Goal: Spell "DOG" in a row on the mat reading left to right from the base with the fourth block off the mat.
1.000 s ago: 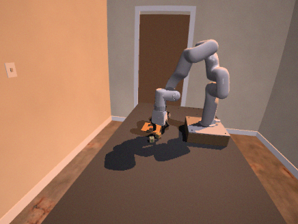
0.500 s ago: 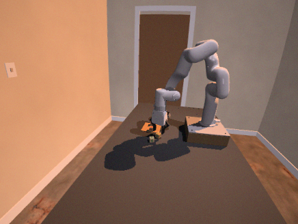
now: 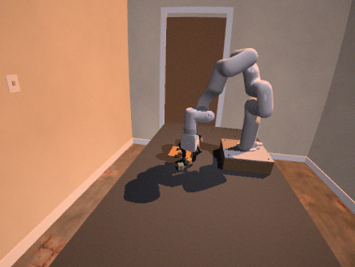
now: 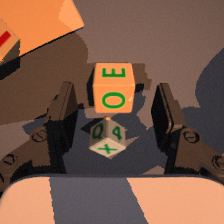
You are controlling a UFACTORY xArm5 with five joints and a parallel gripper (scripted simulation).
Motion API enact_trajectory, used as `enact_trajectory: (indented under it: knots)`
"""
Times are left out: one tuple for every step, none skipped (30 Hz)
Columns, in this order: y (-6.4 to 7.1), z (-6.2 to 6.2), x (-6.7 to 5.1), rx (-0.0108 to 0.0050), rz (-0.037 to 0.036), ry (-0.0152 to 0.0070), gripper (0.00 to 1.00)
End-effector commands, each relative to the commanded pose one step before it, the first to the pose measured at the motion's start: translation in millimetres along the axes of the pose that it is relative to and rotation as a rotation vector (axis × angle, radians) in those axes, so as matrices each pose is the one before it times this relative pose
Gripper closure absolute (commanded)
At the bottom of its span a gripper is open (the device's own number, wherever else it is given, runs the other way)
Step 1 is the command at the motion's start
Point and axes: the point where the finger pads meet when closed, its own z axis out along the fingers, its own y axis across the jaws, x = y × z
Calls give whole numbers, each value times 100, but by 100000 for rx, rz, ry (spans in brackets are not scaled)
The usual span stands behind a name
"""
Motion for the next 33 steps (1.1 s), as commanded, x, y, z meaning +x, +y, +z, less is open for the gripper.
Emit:
enact_trajectory:
  knots:
    - [-87, 760, -79, 175, -1, -192, 31]
    - [-1, 200, 3, 0, 0, 0, 31]
    - [-1, 190, 3, 0, 0, 0, 31]
    - [-3, 174, 0, 0, 0, 0, 31]
    - [-2, 157, 1, 0, 0, 0, 31]
    - [-2, 139, 1, 0, 0, 0, 31]
    - [-1, 118, 1, 0, 0, 0, 31]
    - [-1, 97, 1, 0, 0, 0, 31]
    - [0, 76, 1, 0, 0, 0, 31]
    - [0, 55, 1, 0, 0, 0, 31]
    - [0, 36, 1, 0, 0, 0, 31]
    - [0, 0, 0, 0, 0, 0, 31]
    - [0, 0, 0, 0, 0, 0, 31]
    - [0, 20, 0, 0, 0, 0, 31]
    - [0, 8, 0, 0, 0, 0, 31]
    - [0, 1, 0, 0, 0, 0, 31]
    - [0, 0, 0, 0, 0, 0, 31]
    - [0, 0, 0, 0, 0, 0, 31]
    - [0, 0, 0, 0, 0, 0, 31]
    - [0, 0, 0, 0, 0, 0, 31]
    - [0, 0, 0, 0, 0, 0, 31]
    - [0, 0, 0, 0, 0, 0, 31]
    - [0, 0, 0, 0, 0, 0, 31]
    - [0, 0, 0, 0, 0, 0, 31]
    - [0, 0, 0, 0, 0, 0, 31]
    - [0, 0, 0, 0, 0, 0, 31]
    - [0, 0, 0, 0, 0, 0, 31]
    - [0, 0, 0, 0, 0, 0, 31]
    - [0, 0, 0, 0, 0, 0, 31]
    - [0, 0, 0, 0, 0, 0, 31]
    - [0, 0, 0, 0, 0, 0, 31]
    - [0, 0, 0, 0, 0, 0, 31]
    - [0, 0, 0, 0, 0, 0, 31]
